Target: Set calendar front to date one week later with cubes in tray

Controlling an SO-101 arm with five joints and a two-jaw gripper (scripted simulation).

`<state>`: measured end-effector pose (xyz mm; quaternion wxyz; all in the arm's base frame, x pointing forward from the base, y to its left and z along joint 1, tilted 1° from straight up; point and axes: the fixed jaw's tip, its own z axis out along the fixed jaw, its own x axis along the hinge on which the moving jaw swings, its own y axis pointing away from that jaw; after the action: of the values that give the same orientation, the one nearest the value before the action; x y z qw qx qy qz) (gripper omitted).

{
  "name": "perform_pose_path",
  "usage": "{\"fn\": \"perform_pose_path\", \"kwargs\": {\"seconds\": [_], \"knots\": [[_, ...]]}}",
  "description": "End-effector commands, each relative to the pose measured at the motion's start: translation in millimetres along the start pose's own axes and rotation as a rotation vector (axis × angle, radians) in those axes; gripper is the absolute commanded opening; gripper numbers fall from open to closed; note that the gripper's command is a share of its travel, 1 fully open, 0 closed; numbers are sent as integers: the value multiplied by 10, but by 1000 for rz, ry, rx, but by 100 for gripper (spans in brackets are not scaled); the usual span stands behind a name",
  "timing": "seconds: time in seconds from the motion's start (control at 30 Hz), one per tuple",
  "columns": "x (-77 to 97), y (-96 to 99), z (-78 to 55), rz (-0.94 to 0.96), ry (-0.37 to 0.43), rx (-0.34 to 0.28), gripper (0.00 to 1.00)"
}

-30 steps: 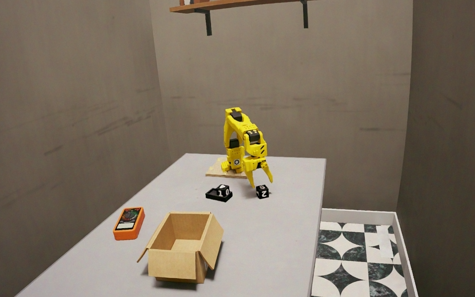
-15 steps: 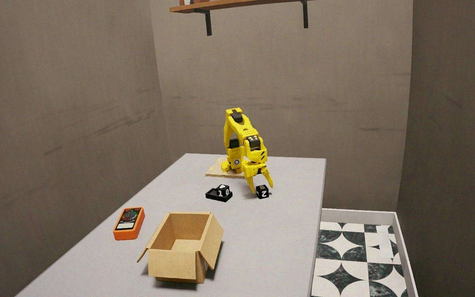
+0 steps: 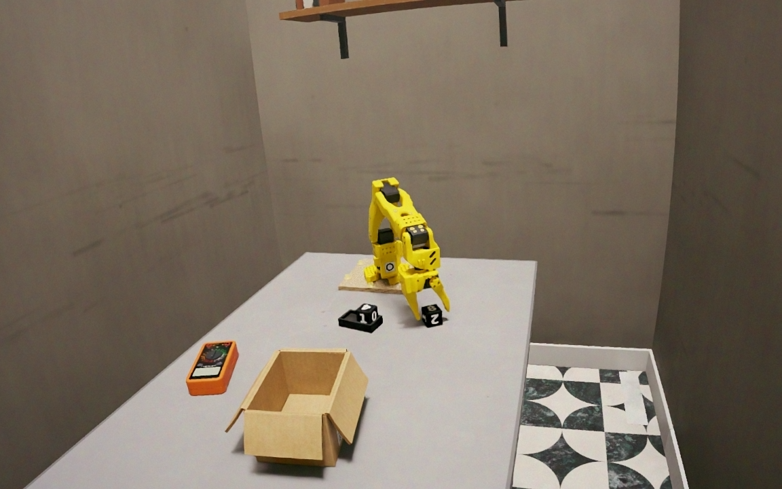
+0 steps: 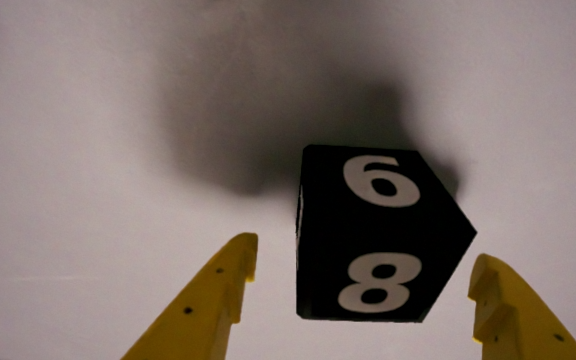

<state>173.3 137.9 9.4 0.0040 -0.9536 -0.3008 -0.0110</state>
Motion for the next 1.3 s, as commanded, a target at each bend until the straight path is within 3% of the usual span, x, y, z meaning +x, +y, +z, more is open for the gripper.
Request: {"fn": "perform_pose_path", "kwargs": {"seconds": [0.0,1.27], "knots": [[-40,-14,46,-18,-23,-1,35],[-41,-112,47,-18,-23,-1,21]]}}
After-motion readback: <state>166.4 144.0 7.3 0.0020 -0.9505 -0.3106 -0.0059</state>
